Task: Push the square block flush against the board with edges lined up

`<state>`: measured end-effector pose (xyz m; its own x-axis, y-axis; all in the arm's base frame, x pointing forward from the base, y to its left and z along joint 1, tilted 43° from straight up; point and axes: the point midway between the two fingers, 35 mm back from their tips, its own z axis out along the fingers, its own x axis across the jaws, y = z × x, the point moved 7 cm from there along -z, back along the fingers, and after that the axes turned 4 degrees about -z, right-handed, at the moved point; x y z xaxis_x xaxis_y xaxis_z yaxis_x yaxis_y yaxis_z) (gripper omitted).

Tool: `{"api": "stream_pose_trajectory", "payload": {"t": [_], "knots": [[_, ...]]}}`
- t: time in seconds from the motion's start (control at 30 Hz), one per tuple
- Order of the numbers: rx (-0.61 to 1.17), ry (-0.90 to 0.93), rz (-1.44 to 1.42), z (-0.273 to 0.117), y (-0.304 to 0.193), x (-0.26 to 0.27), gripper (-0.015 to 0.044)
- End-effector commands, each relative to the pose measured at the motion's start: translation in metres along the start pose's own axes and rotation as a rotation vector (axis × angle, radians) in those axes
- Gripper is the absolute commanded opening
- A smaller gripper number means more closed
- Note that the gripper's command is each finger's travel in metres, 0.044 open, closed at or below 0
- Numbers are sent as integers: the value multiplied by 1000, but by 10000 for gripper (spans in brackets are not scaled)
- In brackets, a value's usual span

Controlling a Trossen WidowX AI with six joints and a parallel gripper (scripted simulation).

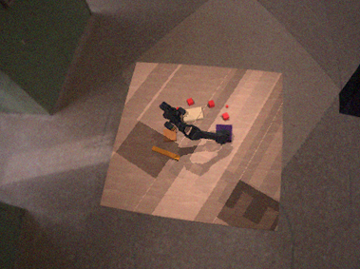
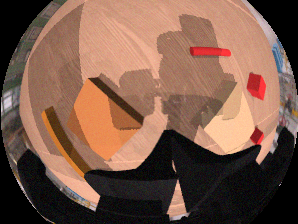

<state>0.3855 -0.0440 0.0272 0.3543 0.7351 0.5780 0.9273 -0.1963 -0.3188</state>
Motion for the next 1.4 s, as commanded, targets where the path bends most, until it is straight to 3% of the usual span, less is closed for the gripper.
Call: {"api": "stream_pose_trajectory", "payload": {"t": [0.0, 1.1, 1.37], "knots": [[-6, 0, -143, -2, -10, 15, 0], [-4, 19, -1263, 3, -105, 98, 0], [-4, 20, -1286, 6, -107, 99, 0]]}}
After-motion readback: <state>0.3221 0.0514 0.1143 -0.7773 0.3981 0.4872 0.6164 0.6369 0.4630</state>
